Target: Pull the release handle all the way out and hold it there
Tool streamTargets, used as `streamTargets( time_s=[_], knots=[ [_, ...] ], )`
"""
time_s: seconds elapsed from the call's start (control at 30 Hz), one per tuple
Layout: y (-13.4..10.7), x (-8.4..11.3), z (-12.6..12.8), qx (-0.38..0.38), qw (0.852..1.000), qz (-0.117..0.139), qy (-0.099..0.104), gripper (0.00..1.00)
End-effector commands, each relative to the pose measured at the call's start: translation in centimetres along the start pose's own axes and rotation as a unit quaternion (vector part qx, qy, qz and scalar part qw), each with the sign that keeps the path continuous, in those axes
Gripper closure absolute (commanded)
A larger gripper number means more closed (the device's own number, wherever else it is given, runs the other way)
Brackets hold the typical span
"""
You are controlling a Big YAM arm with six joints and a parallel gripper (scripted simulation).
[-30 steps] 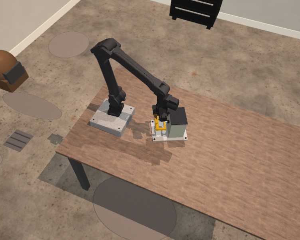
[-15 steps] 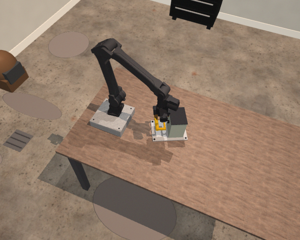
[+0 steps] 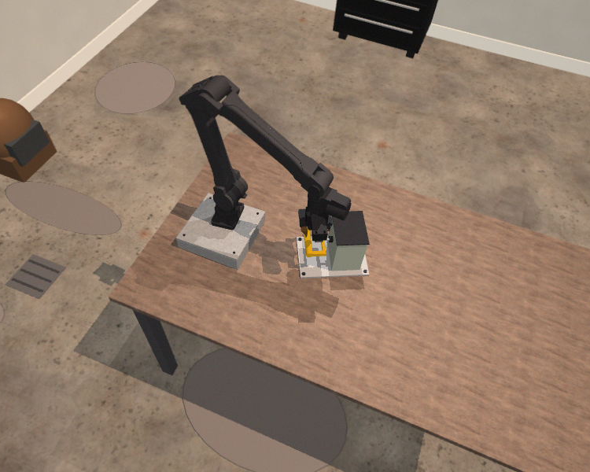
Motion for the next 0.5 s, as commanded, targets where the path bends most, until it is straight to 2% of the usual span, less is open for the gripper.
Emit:
streamTargets(
  time_s=[0.0,0.47],
  knots=[
    [0.01,-1.05,-0.61,-0.007,1.0,0.004,-0.005,0.52],
    [-0.2,-1.64,-1.2,-0.006,1.0,0.006,-0.009,0.52]
  ],
)
Point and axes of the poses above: the point where the finger pads meet when closed, its own x axis back along the fingers, its own z axis across the jaws, y = z × x, the point moved 2 cm from there along x, back along the fingers, and after that the axes turned 9 degrees about -x, right-handed, at the moved point
